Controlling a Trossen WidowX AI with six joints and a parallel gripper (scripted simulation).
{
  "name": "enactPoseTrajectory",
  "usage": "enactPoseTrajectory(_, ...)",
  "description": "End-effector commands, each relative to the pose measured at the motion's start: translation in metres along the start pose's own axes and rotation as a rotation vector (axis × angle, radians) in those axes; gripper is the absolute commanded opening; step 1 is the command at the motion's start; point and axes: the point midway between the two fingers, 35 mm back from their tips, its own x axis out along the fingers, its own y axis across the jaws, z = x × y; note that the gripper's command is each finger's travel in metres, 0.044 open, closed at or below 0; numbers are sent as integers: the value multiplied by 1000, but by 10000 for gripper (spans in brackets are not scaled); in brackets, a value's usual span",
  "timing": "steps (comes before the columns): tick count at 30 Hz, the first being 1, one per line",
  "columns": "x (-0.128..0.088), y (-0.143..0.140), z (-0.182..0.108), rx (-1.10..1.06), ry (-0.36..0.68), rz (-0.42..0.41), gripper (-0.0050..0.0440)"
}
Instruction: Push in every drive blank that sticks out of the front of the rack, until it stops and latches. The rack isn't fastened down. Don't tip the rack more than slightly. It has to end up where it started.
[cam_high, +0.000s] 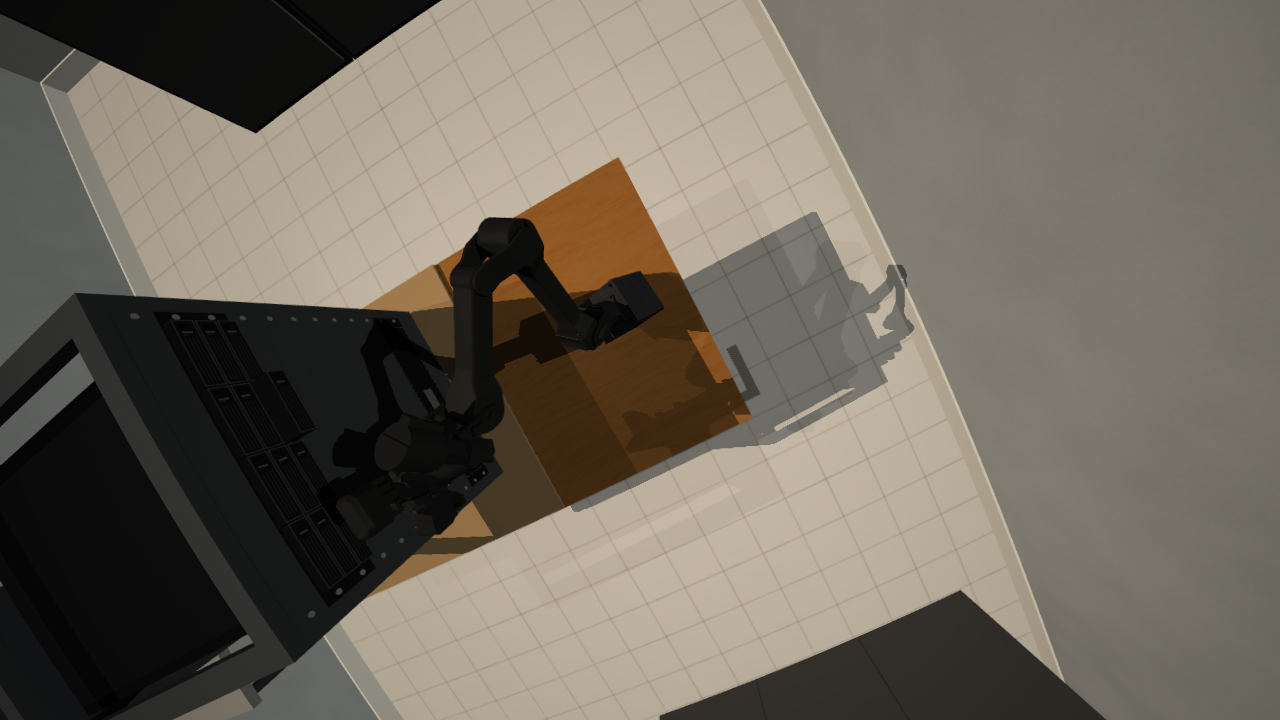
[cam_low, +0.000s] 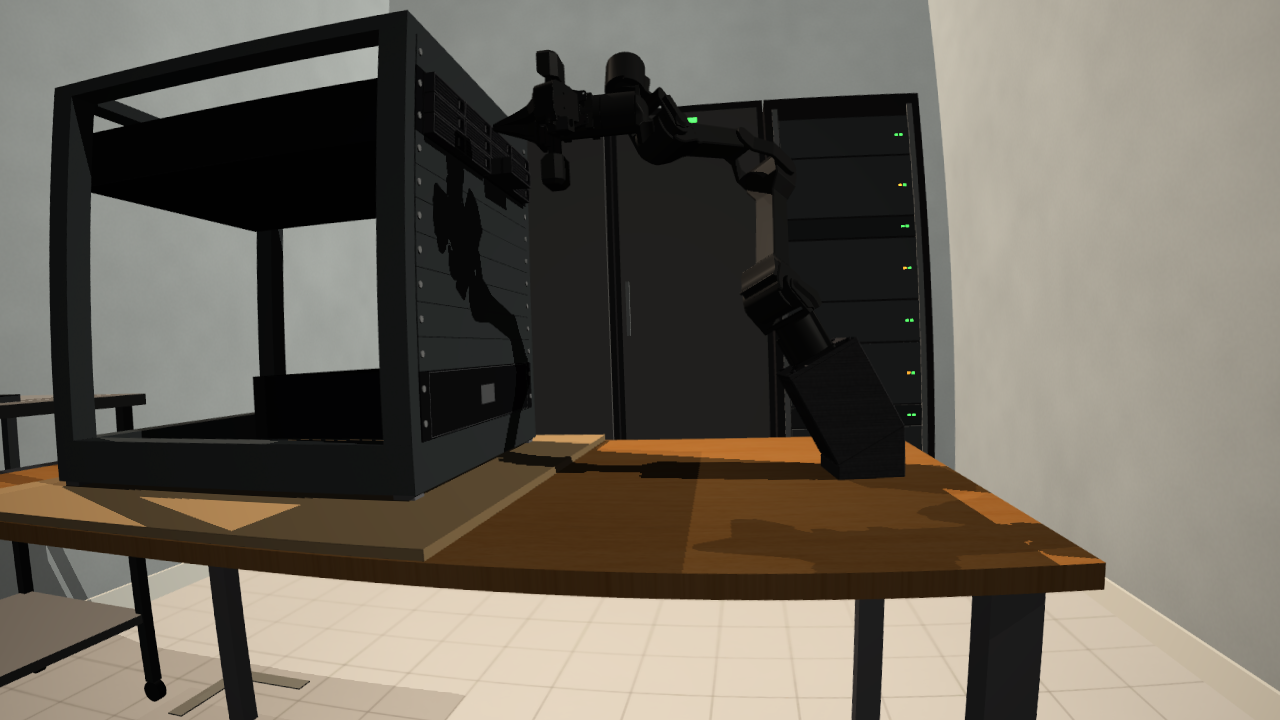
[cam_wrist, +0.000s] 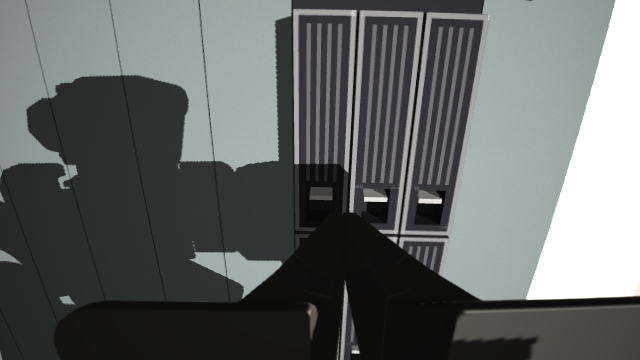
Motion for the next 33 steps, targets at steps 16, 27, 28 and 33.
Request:
enactPoseTrajectory(16, -5, -29, -50, 30, 11, -23, -50)
enactPoseTrajectory(27, -6, -36, -65, 30, 11, -23, -50)
enactPoseTrajectory(28, -6, -36, -67, 30, 11, -23, -50)
enactPoseTrajectory(33, -7, -39, -73, 30, 11, -23, -50)
